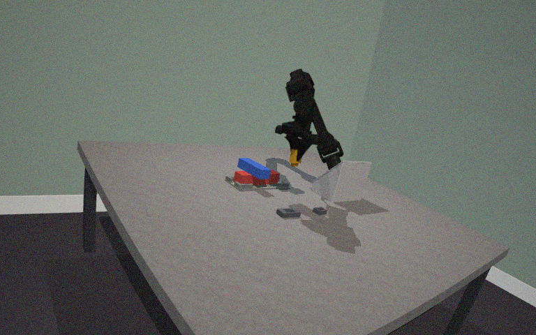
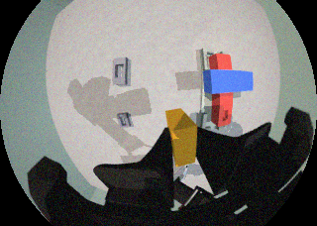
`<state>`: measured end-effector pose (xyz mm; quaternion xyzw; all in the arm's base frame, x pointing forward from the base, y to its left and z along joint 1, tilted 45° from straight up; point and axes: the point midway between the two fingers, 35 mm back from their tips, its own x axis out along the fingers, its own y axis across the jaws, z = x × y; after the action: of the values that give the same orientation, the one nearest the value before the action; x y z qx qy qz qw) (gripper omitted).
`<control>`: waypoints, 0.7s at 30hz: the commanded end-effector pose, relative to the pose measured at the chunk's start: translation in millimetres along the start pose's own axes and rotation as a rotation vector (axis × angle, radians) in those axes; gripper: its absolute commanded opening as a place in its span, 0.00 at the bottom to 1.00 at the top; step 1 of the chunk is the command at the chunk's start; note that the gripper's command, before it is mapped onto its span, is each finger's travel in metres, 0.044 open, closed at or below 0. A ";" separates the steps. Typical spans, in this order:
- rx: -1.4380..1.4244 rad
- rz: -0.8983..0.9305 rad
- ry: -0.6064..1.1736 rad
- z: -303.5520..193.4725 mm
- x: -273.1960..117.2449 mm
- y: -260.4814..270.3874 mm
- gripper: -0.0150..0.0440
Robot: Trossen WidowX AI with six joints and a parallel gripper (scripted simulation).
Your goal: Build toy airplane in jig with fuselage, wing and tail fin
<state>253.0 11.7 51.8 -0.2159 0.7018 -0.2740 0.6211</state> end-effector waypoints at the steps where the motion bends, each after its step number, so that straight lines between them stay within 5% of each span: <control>1: 0.001 -0.003 -0.003 -2.0 2.1 -16.8 0.25; 21: 0.014 -0.023 -0.003 -14.7 14.3 -80.2 0.25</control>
<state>239.4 -46.2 87.8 -0.2178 0.6975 -0.2827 0.6214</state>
